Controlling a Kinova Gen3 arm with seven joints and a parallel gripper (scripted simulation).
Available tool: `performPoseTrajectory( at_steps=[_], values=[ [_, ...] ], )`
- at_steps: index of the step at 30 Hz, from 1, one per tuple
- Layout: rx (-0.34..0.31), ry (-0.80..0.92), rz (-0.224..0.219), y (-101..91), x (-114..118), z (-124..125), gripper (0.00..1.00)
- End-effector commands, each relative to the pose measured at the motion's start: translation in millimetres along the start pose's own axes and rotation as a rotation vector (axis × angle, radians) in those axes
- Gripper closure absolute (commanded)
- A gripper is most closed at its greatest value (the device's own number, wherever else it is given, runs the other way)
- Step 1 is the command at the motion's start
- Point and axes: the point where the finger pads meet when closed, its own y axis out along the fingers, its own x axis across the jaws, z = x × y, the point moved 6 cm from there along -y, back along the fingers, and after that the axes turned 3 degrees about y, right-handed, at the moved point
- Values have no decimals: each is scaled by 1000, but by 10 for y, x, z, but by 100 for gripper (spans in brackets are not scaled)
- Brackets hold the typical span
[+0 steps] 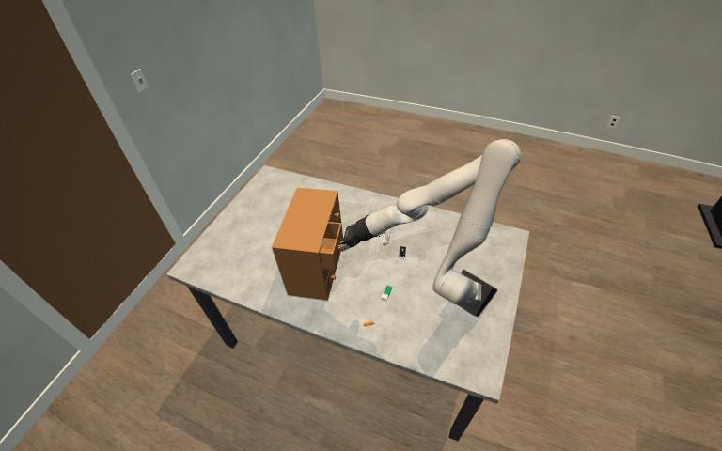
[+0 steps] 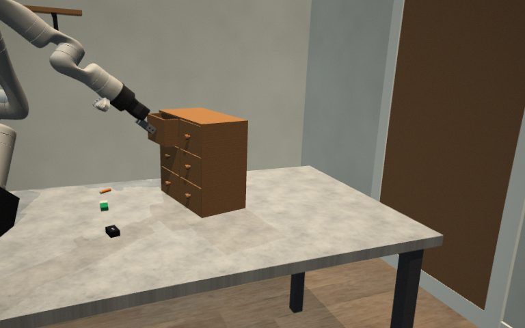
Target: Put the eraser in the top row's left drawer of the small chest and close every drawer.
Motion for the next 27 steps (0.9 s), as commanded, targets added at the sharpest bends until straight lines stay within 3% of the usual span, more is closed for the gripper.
performPoseTrajectory(
  at_steps=[1,27],
  values=[
    [-1,-6,-7,-44,12,31,63],
    [-1,-4,-3,-150,-8,118,63]
  ],
)
